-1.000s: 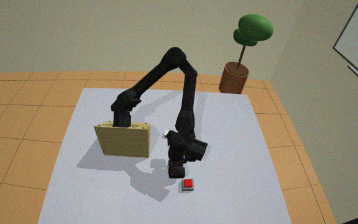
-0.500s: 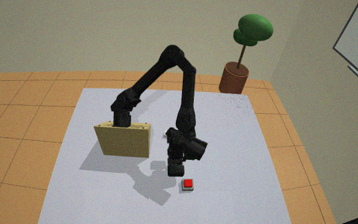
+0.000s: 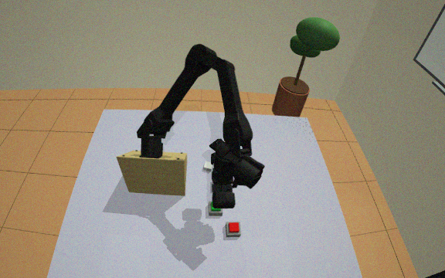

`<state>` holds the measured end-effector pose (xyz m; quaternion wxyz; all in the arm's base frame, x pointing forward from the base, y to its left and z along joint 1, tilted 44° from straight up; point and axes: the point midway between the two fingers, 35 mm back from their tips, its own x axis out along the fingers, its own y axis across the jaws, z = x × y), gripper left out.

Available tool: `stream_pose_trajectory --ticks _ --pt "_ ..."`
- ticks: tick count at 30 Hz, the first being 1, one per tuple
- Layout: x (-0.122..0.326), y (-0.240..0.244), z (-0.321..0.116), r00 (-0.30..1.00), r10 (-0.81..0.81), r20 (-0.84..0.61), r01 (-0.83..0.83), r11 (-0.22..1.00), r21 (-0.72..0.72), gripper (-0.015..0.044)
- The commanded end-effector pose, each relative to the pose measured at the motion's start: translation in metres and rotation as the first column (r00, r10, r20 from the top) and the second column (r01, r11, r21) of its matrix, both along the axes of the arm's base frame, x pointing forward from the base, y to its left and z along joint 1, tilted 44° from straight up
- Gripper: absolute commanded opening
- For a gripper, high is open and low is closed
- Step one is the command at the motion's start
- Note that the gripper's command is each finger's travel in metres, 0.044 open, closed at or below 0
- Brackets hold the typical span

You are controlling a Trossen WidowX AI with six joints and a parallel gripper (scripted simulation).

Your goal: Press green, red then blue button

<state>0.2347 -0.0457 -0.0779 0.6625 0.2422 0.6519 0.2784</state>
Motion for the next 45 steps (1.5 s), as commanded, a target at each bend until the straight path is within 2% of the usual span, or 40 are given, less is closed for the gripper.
stream_pose_trajectory --ticks 1,8,12,18,45 --pt "0.014 -0.014 -0.01 1.0 0.007 -0.002 -0.007 1.0 -0.001 0.002" --pt "0.056 -0.055 -0.049 1.0 0.007 0.002 -0.007 1.0 -0.005 0.002" --pt "0.06 -0.059 -0.053 1.0 0.007 0.003 -0.007 1.0 -0.006 0.002" --pt "0.059 -0.015 -0.098 1.0 0.007 0.003 -0.007 1.0 -0.002 0.002" --pt "0.059 0.008 -0.122 1.0 0.007 0.003 -0.007 1.0 0.0 0.002"
